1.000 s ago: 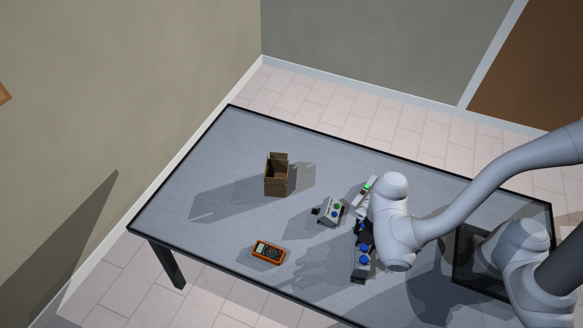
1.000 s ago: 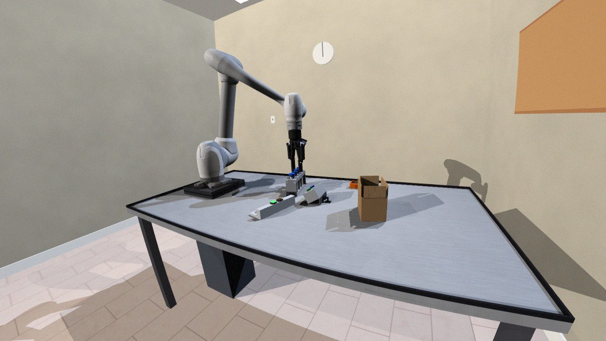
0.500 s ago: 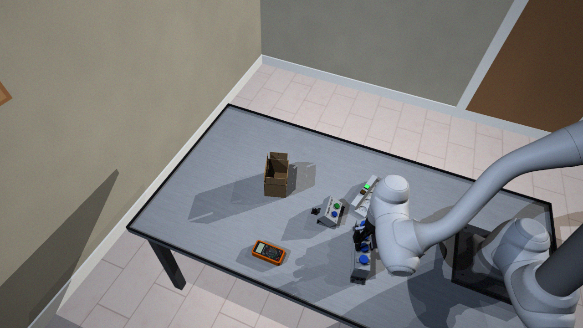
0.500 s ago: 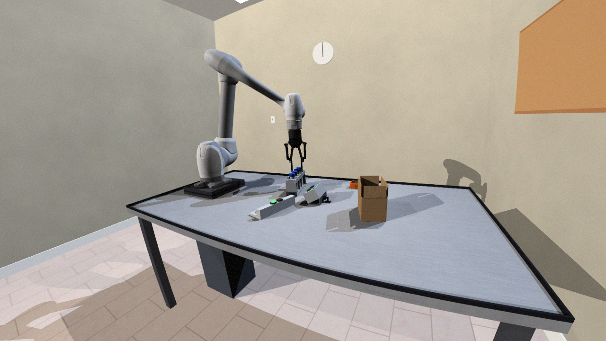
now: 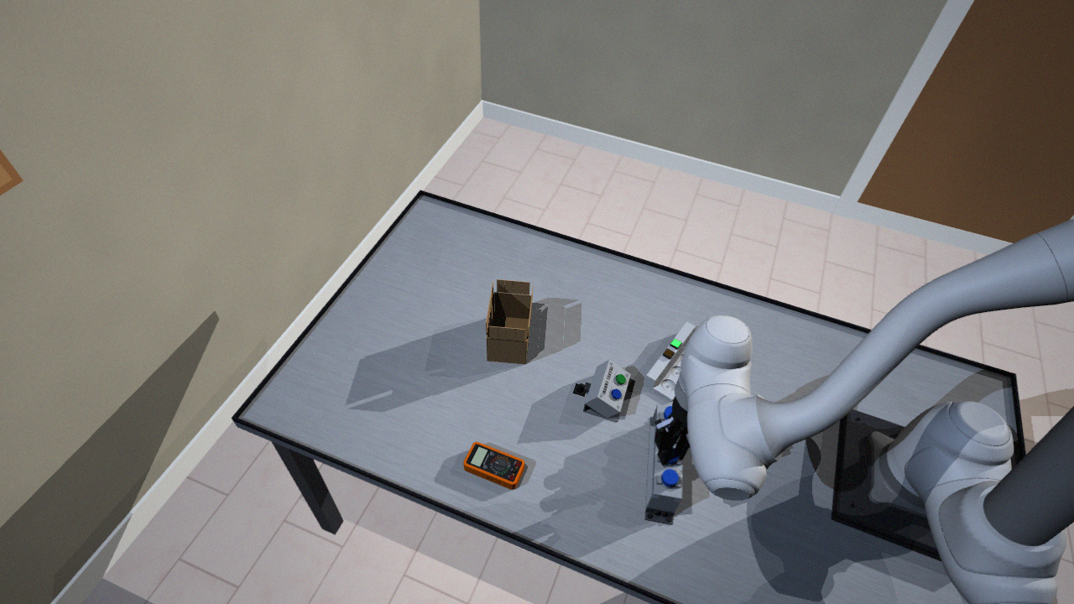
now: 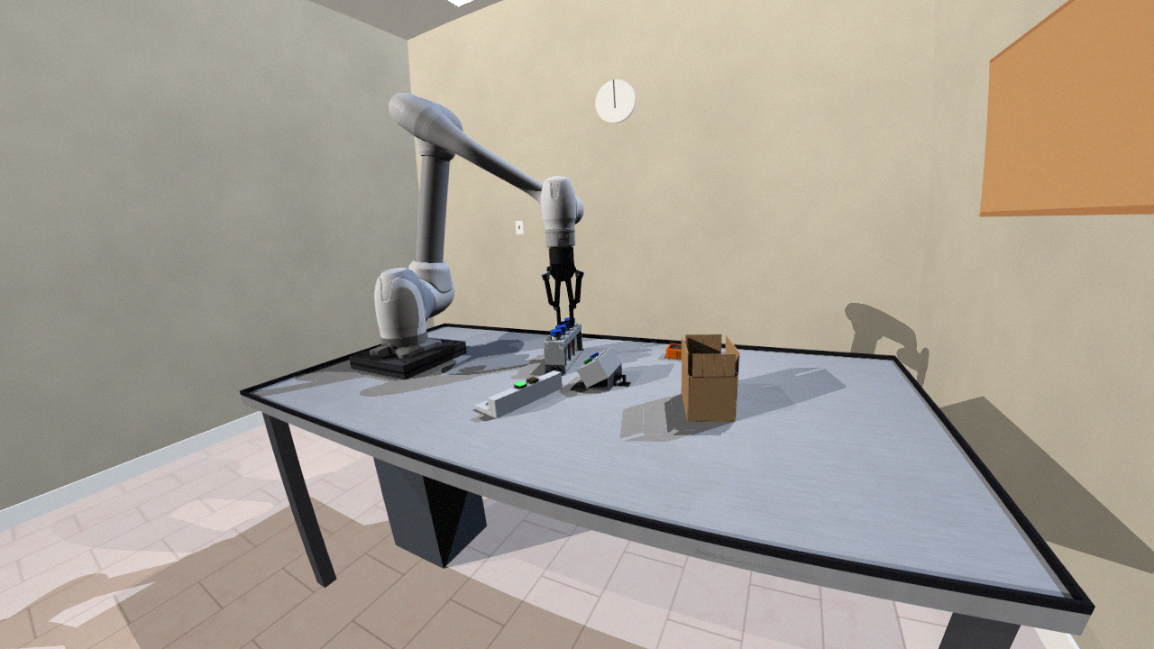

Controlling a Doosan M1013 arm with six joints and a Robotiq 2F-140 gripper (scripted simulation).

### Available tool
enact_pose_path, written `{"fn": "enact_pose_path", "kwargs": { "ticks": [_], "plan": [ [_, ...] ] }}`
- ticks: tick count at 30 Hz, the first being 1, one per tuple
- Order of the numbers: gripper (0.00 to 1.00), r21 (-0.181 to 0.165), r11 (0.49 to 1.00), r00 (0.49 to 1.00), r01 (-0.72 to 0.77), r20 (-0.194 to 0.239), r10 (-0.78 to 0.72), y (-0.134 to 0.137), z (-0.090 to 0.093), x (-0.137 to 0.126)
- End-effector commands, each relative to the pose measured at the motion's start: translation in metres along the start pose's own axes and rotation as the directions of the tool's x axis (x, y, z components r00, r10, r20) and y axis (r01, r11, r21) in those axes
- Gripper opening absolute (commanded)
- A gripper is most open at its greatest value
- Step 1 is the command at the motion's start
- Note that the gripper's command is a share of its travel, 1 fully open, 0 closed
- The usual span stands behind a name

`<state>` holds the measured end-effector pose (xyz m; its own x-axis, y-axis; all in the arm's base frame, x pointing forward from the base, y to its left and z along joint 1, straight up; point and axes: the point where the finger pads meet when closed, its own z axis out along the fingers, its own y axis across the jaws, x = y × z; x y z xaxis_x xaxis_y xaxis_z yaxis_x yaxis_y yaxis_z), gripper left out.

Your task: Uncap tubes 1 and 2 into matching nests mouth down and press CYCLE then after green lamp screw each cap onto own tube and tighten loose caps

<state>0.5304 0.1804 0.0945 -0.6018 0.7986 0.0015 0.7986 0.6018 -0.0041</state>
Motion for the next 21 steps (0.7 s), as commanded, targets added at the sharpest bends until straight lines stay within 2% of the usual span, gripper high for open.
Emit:
{"fn": "enact_pose_path", "kwargs": {
  "ticks": [1, 9, 13, 17, 21],
  "plan": [
    [0.30, -0.001, 1.000, 1.000, 0.000, 0.000, 0.000, 0.0004, -0.0006, -0.0001],
    [0.30, -0.001, 1.000, 1.000, 0.000, 0.000, 0.000, 0.0004, -0.0006, -0.0001],
    [0.30, -0.001, 0.980, 0.980, -0.199, -0.001, 0.199, 0.0004, -0.0005, -0.0001],
    [0.30, -0.001, 0.921, 0.921, -0.389, -0.001, 0.389, 0.0004, -0.0005, -0.0001],
    [0.30, -0.001, 0.825, 0.825, -0.565, -0.001, 0.565, 0.0004, -0.0004, -0.0001]
  ]
}}
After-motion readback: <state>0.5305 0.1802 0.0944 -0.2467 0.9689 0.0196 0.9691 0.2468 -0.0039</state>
